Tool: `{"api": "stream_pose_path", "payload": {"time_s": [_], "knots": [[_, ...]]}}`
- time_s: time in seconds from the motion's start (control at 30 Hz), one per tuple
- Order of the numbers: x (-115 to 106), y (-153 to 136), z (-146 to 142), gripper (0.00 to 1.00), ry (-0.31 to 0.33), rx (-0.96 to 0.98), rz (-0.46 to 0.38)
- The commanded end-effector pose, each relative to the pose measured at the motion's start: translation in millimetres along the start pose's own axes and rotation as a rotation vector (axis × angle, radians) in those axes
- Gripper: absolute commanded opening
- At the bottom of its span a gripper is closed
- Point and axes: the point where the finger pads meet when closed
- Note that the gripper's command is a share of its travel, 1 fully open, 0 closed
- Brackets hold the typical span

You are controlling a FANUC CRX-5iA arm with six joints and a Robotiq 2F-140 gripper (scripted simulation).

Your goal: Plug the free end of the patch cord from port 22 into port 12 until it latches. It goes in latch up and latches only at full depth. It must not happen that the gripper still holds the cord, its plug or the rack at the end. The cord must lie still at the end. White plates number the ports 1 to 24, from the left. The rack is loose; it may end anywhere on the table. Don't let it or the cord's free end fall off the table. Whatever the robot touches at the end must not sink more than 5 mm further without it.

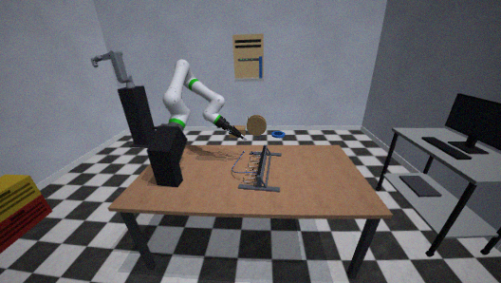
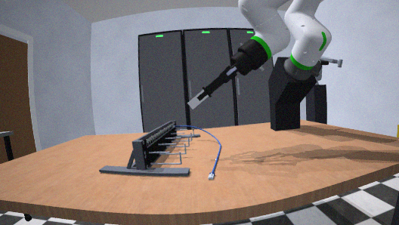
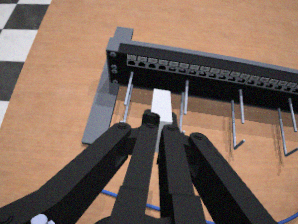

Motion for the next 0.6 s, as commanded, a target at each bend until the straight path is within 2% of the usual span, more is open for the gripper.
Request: {"api": "stream_pose_path", "payload": {"time_s": [0.0, 0.17, 0.27, 0.4, 0.57], "knots": [[-1, 1, 2, 0.0, -0.011, 0.011, 0.012], [2, 1, 2, 0.0, -0.01, 0.01, 0.014], [12, 2, 2, 0.0, -0.009, 0.009, 0.015], [36, 2, 2, 0.0, -0.009, 0.009, 0.015], [78, 3, 1, 0.0, -0.009, 0.009, 0.015]]}}
Point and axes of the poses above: the point where the finger pads meet when closed, its own x axis out along the fingers, its own z axis across the jaws, y = z × x, and after that the axes turned 11 degrees about -x, right-handed
